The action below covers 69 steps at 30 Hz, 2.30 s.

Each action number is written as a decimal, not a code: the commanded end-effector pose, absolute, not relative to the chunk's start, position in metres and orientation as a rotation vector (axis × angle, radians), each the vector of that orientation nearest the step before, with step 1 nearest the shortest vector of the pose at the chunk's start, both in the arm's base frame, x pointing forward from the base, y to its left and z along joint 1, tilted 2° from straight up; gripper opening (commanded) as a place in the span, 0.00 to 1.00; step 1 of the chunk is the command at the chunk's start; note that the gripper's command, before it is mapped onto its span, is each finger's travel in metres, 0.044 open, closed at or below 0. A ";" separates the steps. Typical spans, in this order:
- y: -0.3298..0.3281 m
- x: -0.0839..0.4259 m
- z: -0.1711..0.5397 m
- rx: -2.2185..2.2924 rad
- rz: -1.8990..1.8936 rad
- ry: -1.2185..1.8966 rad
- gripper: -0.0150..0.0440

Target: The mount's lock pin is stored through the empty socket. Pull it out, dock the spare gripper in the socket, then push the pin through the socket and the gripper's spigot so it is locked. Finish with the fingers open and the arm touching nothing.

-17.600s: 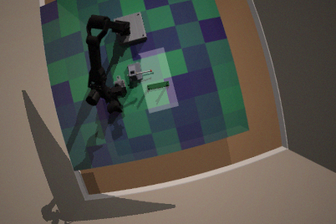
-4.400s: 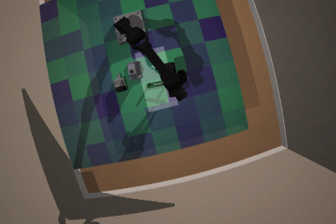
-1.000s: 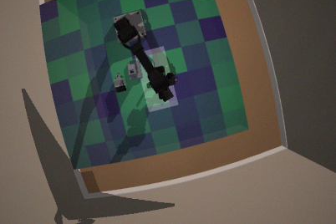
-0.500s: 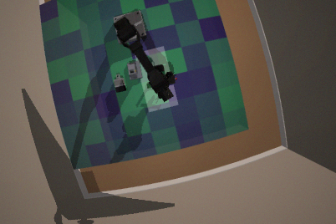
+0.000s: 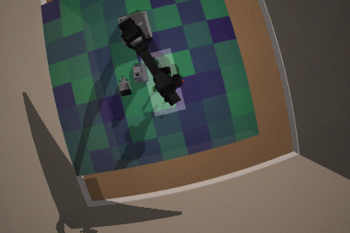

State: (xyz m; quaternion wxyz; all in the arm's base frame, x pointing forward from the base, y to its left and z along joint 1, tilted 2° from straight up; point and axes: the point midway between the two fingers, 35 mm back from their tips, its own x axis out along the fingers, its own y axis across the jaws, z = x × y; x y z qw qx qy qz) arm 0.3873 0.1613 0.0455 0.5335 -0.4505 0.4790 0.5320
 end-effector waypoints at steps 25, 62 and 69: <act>0.105 0.396 0.053 -1.078 1.268 1.145 0.25; 0.106 0.396 0.016 -1.080 1.262 1.132 0.25; 0.106 0.396 0.016 -1.080 1.262 1.132 0.25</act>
